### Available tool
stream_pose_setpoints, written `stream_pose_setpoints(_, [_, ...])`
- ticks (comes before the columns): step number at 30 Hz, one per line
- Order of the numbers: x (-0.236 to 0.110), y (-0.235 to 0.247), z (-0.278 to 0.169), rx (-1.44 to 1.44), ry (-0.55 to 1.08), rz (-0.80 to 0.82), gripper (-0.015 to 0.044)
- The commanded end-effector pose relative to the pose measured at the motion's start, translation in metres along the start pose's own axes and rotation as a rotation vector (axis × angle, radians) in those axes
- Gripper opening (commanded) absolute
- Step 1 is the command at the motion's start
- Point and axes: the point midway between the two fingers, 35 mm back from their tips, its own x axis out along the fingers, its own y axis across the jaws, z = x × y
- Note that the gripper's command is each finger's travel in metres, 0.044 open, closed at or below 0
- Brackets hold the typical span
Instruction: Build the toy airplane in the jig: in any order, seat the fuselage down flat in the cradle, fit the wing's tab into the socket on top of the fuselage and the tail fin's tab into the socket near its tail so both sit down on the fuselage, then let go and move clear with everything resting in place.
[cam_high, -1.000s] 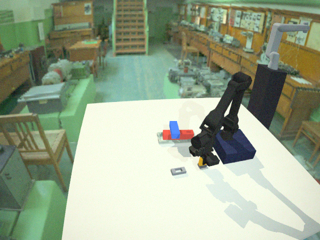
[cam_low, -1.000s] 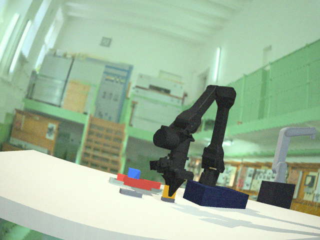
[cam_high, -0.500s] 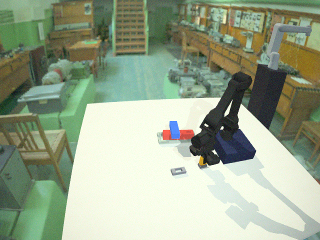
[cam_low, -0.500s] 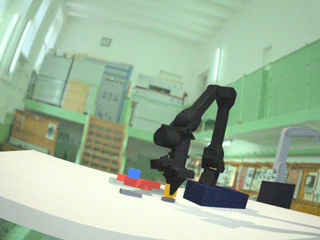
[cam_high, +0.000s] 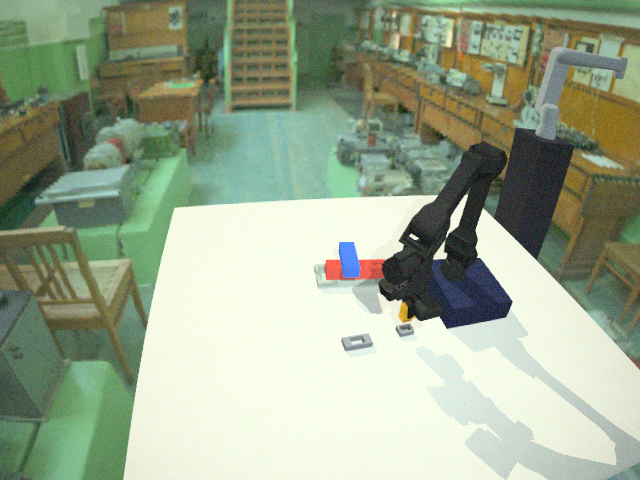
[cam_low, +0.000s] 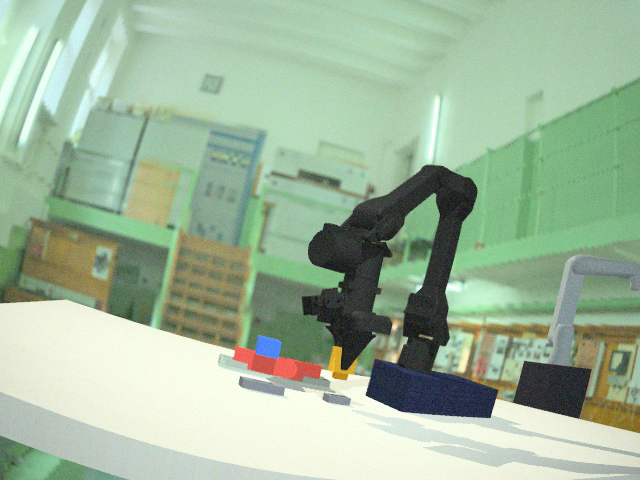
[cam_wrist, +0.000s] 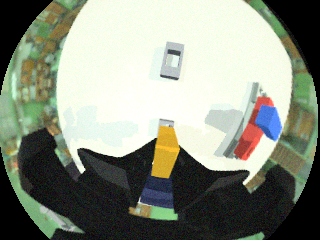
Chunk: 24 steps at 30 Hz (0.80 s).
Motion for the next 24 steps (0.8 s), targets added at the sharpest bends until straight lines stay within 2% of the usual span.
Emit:
stream_pose_setpoints(1, [-0.013, 0.001, 0.003, -0.004, -0.01, 0.005, 0.0])
stream_pose_setpoints(24, [-0.084, -0.002, -0.004, 0.007, -0.015, 0.009, 0.0])
